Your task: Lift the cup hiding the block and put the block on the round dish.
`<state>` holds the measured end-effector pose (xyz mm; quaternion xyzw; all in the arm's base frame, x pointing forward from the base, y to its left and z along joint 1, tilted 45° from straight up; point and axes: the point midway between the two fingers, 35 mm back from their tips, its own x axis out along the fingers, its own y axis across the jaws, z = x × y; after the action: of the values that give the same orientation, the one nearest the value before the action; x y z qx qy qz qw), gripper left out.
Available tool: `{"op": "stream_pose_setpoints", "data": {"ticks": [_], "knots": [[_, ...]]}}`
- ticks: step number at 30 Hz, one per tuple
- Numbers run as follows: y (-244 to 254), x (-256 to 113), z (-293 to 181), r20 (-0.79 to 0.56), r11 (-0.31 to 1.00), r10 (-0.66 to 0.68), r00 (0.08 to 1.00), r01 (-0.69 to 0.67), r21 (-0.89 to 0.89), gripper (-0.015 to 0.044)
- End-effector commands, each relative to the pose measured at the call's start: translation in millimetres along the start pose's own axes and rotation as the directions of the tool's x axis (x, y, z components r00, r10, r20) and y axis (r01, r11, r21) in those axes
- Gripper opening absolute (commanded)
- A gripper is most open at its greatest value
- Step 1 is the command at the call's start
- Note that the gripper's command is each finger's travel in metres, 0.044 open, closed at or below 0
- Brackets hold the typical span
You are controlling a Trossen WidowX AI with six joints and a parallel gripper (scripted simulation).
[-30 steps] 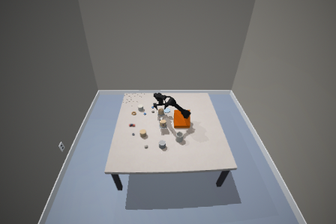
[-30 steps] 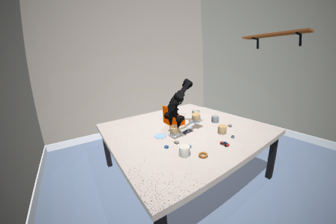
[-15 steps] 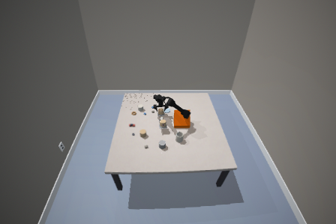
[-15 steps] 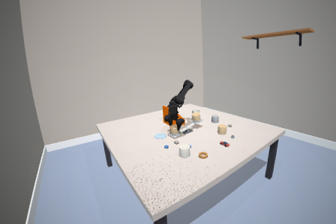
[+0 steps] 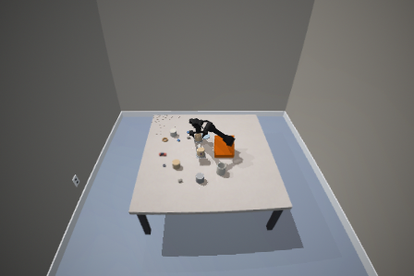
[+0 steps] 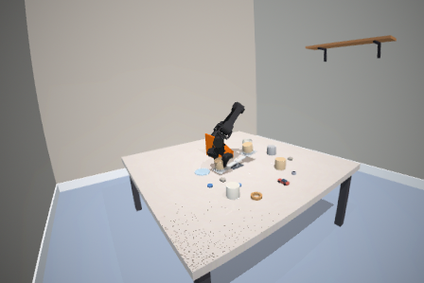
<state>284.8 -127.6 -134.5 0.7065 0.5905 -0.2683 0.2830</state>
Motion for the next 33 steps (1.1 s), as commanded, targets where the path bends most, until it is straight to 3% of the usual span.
{"op": "stream_pose_setpoints", "data": {"ticks": [1,6,17,33], "knots": [[0,1,0,-0.004,1.000,0.004,1.000,-0.004,0.006,0.0328],[0,1,0,-0.004,1.000,0.004,1.000,-0.004,0.006,0.0295],[2,-7,1,-0.002,1.000,0.004,1.000,-0.004,0.006,0.0006],[4,-27,4,0.001,1.000,0.004,1.000,-0.004,0.006,0.0000]]}}
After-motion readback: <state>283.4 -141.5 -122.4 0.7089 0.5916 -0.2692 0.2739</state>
